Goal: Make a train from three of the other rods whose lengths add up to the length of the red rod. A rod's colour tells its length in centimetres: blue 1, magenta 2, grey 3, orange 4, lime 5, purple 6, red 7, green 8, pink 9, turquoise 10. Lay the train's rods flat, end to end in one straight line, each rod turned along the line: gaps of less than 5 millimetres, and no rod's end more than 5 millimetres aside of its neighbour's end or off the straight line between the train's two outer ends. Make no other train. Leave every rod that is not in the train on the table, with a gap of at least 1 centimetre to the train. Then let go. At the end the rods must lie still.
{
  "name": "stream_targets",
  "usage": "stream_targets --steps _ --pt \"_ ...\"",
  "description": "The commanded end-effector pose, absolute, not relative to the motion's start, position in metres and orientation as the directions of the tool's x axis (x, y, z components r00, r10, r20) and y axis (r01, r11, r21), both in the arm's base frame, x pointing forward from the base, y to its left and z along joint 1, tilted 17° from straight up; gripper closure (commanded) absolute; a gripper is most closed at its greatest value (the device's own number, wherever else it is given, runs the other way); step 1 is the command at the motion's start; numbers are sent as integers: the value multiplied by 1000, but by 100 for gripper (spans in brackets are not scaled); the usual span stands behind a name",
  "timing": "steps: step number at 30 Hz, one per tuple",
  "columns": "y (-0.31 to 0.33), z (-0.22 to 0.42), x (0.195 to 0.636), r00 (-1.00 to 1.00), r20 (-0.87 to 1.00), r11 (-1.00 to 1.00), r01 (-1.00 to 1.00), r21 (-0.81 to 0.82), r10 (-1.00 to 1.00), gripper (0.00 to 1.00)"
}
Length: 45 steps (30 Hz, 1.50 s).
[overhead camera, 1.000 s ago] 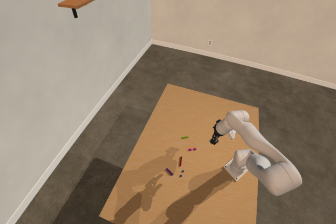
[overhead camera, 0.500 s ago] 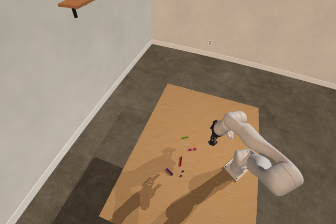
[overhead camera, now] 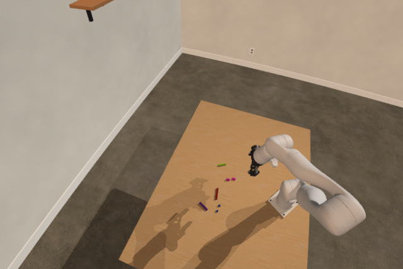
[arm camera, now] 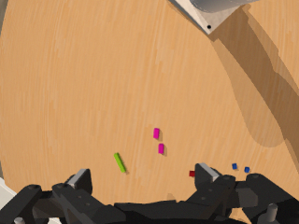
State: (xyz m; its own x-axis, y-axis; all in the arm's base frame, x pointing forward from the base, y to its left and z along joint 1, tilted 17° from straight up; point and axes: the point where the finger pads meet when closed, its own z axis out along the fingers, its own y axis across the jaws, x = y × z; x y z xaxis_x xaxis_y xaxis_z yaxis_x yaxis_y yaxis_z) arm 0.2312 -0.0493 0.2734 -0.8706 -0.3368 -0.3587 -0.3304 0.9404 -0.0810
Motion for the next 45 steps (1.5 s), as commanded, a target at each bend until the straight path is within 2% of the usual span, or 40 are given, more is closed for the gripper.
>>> stream_targets --steps 1,45 --pt "-49 274 232 -869 -359 939 -333 -82 -339 0" --pt "-14 274 258 -710 -327 779 -600 -184 -624 0"
